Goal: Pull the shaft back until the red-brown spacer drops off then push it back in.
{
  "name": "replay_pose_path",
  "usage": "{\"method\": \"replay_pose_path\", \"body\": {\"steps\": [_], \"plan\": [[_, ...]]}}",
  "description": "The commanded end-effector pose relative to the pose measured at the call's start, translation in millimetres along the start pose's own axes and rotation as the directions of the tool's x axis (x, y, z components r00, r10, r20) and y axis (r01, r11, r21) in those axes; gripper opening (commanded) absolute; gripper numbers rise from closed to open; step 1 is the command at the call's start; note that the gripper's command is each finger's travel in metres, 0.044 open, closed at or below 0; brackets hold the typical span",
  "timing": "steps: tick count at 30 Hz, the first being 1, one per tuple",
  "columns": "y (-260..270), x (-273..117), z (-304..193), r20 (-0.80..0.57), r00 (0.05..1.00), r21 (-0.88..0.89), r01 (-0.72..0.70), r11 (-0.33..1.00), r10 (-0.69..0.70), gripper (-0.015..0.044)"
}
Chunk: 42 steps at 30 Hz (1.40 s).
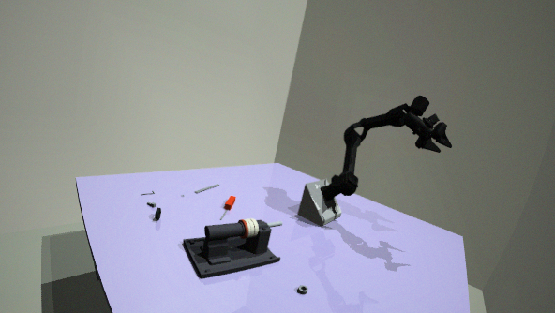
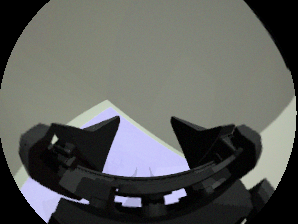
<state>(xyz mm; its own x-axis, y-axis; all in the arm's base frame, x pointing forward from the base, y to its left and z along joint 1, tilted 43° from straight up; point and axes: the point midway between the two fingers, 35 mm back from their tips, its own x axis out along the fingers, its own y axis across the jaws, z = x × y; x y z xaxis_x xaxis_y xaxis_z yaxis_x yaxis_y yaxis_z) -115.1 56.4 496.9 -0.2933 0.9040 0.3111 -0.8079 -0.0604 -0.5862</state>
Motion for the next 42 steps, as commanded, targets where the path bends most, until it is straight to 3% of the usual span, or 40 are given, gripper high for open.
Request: {"method": "replay_pose_path", "body": {"steps": [1,11,19,30,36,42], "plan": [[-2,1,-2,-0.004,1.0,-0.005,0.004,1.0,-0.004,0.0426],[-102,44,-119,-0.241,0.94,-0.327,0.157,0.932,-0.243,0.044],[-173,26,-243,-0.462,0.78,-0.583,0.093,0.807,-0.423,0.044],[-207,-80,-405,-0.718,0.412,-0.685,-0.278,0.674,-0.56,0.044],[-188,-160,-471,-0.811,0.17,-0.558,-0.515,0.651,-0.56,0.044],[-145,-239,-516,-0.861,-0.075,-0.315,-0.698,0.643,-0.503,0.044]]}}
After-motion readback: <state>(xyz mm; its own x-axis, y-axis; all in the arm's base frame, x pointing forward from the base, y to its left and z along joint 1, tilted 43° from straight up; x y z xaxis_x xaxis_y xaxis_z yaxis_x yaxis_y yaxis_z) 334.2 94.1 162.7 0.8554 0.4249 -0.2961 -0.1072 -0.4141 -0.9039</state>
